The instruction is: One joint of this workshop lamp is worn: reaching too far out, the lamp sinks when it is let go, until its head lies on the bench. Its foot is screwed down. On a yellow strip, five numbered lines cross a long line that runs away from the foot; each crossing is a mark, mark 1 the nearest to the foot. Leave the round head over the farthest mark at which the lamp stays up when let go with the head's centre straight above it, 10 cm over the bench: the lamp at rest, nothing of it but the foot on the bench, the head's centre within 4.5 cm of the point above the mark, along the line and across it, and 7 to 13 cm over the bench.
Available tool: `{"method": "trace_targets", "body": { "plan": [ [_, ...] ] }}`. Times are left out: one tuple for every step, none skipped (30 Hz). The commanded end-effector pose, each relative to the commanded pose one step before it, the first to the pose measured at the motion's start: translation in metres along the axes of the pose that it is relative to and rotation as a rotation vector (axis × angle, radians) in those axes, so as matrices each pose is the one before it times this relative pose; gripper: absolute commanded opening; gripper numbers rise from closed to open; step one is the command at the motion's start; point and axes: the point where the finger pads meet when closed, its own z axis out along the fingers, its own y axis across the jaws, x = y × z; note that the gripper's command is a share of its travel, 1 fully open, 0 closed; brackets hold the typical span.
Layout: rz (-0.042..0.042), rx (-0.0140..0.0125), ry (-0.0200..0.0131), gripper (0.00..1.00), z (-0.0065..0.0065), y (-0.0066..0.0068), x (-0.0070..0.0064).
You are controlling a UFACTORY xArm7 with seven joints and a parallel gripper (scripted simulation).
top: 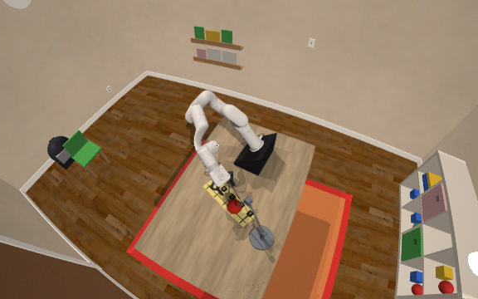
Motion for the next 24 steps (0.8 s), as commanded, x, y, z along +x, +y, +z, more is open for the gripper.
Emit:
{"method": "trace_targets", "body": {
  "plan": [
    [-0.00336,0.00278,-0.00236,1.0,-0.00117,-0.0005,-0.0022],
    [-0.00001,-0.00004,-0.00002,1.0,-0.00001,0.00001,0.0],
    [0.0,0.0,0.0,1.0,0.0,0.0,0.0],
    [0.0,0.0,0.0,1.0,0.0,0.0,0.0],
    [0.0,0.0,0.0,1.0,0.0,0.0,0.0],
    [0.0,0.0,0.0,1.0,0.0,0.0,0.0],
    [0.0,0.0,0.0,1.0,0.0,0.0,0.0],
    [0.0,0.0,0.0,1.0,0.0,0.0,0.0],
    [0.0,0.0,0.0,1.0,0.0,0.0,0.0],
    [0.0,0.0,0.0,1.0,0.0,0.0,0.0],
    [0.0,0.0,0.0,1.0,0.0,0.0,0.0],
    [0.0,0.0,0.0,1.0,0.0,0.0,0.0],
    [0.0,0.0,0.0,1.0,0.0,0.0,0.0],
    [0.0,0.0,0.0,1.0,0.0,0.0,0.0],
    [0.0,0.0,0.0,1.0,0.0,0.0,0.0],
    [0.0,0.0,0.0,1.0,0.0,0.0,0.0],
    [0.0,0.0,0.0,1.0,0.0,0.0,0.0],
    [0.0,0.0,0.0,1.0,0.0,0.0,0.0],
    [0.0,0.0,0.0,1.0,0.0,0.0,0.0],
    [0.0,0.0,0.0,1.0,0.0,0.0,0.0],
    [0.0,0.0,0.0,1.0,0.0,0.0,0.0],
    [0.00008,-0.00047,0.01168,1.0,0.00026,0.0001,-0.00144],
    [0.00008,-0.00047,0.01168,1.0,0.00024,0.0001,-0.00145],
    [0.00008,-0.00047,0.01168,1.0,0.00022,0.0001,-0.00145]
  ]
}}
